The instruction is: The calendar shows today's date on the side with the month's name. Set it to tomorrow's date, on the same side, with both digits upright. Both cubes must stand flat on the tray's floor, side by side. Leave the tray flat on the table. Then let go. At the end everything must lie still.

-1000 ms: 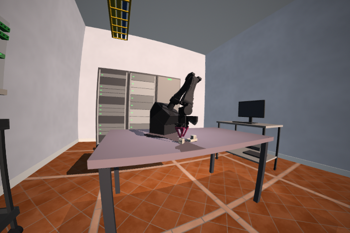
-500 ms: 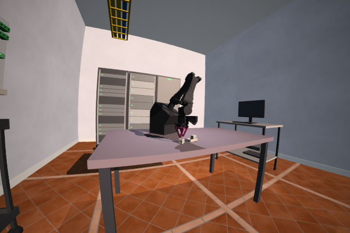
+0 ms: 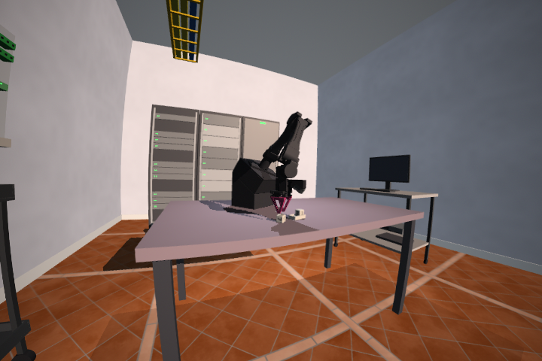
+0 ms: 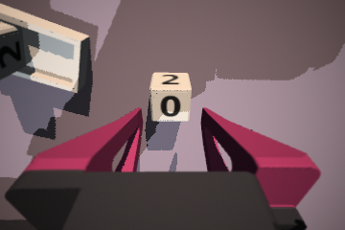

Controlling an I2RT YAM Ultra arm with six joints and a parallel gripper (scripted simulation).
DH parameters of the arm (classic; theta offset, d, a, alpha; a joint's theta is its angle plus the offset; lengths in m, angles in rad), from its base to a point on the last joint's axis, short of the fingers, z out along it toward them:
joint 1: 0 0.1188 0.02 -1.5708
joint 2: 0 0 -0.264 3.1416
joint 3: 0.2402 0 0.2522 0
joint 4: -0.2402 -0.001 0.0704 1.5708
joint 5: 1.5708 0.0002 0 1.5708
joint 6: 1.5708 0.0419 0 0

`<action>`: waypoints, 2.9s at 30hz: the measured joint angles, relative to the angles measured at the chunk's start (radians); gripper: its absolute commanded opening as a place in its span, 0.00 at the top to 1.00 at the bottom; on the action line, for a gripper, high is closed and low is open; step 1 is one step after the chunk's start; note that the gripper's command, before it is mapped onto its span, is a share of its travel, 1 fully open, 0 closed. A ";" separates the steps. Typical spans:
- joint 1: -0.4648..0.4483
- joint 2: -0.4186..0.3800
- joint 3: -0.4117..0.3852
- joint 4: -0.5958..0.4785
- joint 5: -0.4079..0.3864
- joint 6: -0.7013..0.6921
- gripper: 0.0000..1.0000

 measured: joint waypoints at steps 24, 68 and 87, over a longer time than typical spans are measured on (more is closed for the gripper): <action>0.000 0.000 0.000 0.000 0.000 0.000 0.53; 0.021 0.069 0.013 0.051 0.008 0.017 0.53; 0.030 0.099 0.019 0.082 0.011 0.029 0.53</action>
